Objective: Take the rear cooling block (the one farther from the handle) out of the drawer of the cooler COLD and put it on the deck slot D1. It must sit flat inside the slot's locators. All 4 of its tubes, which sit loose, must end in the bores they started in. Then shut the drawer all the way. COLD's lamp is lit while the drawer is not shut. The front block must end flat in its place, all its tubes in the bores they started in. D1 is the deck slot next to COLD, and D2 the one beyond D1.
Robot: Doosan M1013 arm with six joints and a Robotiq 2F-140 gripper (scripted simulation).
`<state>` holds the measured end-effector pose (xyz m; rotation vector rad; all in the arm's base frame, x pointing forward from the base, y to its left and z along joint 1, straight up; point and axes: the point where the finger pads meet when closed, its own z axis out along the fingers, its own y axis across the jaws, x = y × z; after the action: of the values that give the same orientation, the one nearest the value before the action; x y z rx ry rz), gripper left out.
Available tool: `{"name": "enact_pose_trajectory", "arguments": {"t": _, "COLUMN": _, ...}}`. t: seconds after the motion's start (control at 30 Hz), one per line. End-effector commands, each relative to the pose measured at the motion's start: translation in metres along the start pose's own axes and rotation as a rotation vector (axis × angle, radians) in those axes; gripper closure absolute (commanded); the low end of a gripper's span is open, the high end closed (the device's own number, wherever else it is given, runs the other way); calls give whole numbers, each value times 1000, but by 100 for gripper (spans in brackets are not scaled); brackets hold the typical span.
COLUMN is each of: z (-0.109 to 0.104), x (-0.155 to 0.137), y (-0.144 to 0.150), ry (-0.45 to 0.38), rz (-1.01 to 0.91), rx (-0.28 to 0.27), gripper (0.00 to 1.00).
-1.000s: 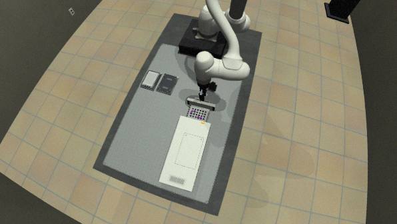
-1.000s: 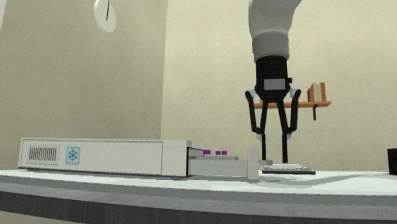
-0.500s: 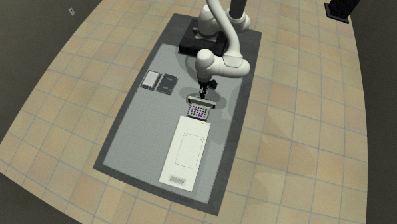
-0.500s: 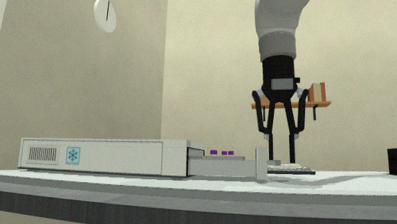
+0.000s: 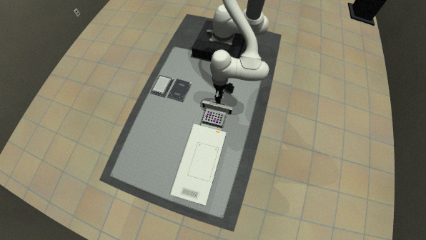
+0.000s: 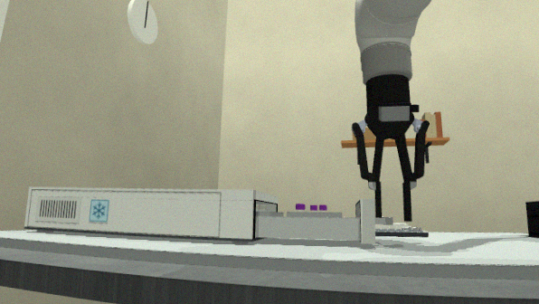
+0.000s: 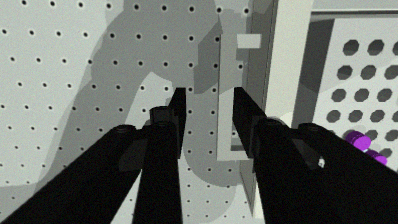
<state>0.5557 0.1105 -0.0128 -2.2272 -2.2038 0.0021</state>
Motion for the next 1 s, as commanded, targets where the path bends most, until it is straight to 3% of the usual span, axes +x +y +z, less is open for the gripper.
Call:
{"name": "enact_pose_trajectory", "arguments": {"t": 0.0, "z": -1, "x": 0, "y": -3, "ry": 1, "rz": 0, "rx": -1, "gripper": 66}}
{"name": "enact_pose_trajectory", "arguments": {"t": 0.97, "z": -1, "x": 0, "y": -36, "ry": 1, "rz": 0, "rx": -1, "gripper": 66}}
